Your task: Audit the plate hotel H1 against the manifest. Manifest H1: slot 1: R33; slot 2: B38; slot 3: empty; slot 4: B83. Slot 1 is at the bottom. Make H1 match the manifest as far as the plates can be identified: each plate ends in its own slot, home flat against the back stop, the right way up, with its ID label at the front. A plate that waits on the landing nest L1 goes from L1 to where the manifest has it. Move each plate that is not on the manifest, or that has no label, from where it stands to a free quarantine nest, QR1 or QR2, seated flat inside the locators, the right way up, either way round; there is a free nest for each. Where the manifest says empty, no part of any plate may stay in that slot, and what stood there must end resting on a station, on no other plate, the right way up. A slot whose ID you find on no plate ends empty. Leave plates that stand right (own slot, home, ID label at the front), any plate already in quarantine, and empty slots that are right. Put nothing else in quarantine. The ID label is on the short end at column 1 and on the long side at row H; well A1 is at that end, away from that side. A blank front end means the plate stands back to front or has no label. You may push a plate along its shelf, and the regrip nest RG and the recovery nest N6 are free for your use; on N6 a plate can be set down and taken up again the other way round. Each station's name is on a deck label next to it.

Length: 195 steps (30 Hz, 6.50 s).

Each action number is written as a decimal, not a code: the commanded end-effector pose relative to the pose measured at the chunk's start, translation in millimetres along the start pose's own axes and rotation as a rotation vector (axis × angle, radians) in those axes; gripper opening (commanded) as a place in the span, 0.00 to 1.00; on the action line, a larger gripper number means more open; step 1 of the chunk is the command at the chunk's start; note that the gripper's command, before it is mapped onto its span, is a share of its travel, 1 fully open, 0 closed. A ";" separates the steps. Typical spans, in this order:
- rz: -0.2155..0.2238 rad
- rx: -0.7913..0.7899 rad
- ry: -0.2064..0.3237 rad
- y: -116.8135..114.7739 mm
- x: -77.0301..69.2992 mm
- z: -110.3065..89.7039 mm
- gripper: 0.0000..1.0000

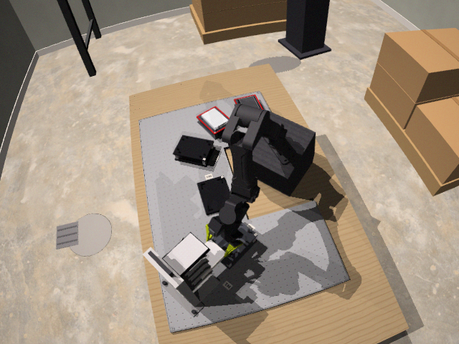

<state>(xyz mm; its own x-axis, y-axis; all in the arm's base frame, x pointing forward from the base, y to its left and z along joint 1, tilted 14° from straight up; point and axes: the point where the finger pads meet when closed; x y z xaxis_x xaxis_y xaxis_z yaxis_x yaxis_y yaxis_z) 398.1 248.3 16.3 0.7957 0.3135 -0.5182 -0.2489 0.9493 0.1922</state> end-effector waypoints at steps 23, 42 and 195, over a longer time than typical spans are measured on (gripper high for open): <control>0.005 0.003 -0.015 2.4 3.2 8.4 0.86; -0.003 0.002 -0.008 -0.5 18.4 11.3 0.86; -0.002 0.001 -0.005 -7.7 -23.7 -33.3 0.00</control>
<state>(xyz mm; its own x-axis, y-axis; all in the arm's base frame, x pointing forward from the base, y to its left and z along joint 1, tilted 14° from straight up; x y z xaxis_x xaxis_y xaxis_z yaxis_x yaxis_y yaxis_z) 356.9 234.1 2.8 0.8029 0.3189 -0.5036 -0.2513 0.9472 0.1992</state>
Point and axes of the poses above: the point where the finger pads meet when closed, its own x axis out along the fingers, its own y axis across the jaws, z = x × y, and after that the axes turned 11 degrees about x, right-handed
